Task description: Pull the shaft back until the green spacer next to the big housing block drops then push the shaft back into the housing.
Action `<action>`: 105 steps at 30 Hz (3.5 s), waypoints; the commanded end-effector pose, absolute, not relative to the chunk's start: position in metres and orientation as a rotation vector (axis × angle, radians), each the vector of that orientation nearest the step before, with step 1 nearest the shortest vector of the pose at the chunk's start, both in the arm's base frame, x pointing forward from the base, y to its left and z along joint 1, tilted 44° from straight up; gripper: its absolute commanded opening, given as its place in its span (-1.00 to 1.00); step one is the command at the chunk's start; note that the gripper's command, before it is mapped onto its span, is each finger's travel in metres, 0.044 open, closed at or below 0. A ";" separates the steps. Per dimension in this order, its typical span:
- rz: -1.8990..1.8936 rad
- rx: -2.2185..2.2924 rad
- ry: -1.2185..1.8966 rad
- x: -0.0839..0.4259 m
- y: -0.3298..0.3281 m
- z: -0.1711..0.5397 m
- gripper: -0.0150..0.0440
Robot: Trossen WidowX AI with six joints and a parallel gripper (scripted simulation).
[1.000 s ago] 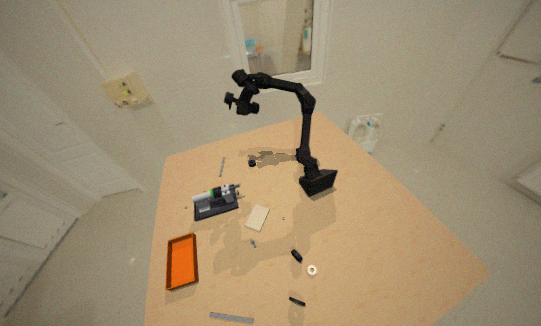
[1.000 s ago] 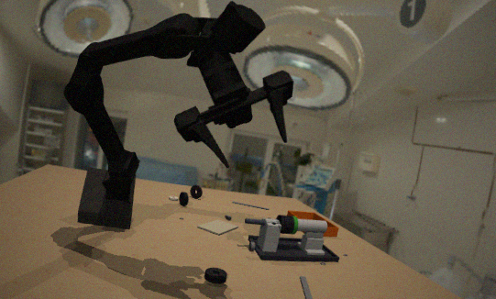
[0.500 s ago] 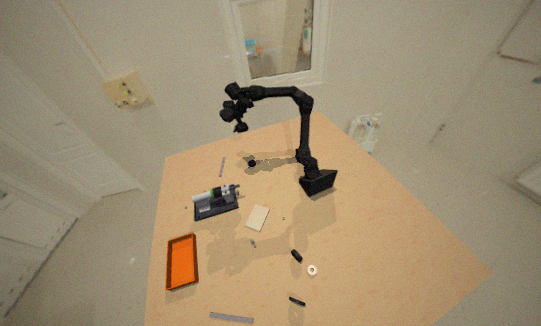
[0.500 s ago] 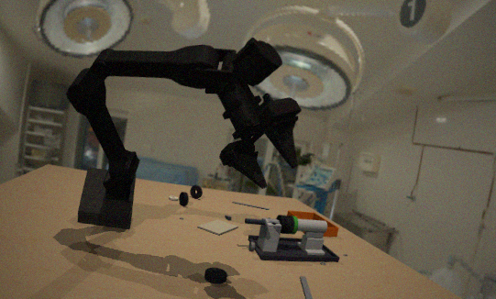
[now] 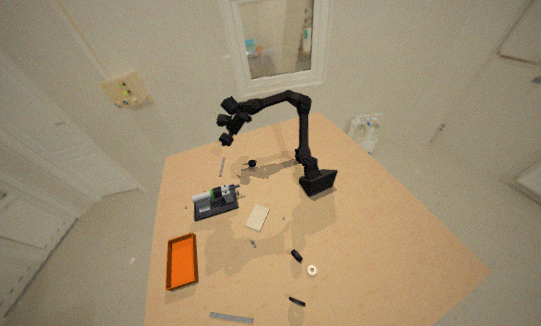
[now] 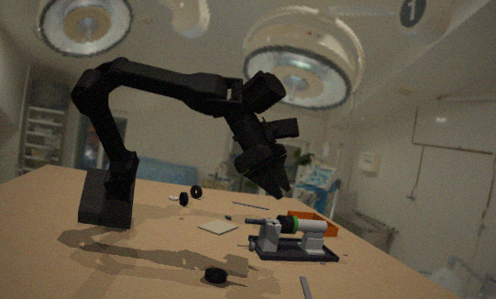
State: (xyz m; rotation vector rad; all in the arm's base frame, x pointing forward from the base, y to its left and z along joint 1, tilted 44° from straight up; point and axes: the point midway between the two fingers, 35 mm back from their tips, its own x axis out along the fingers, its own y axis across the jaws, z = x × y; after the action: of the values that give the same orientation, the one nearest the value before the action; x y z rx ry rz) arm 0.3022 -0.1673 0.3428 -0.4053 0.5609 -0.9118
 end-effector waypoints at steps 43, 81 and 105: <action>-0.911 2.251 -0.569 0.322 -0.094 0.113 1.00; -0.911 2.251 -0.569 0.322 -0.094 0.113 1.00; -0.910 2.251 -0.570 0.341 -0.108 0.101 1.00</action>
State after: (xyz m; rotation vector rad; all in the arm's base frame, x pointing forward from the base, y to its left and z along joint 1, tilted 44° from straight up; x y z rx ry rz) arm 0.3370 -0.1060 0.1026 2.2508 -0.5749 -0.9119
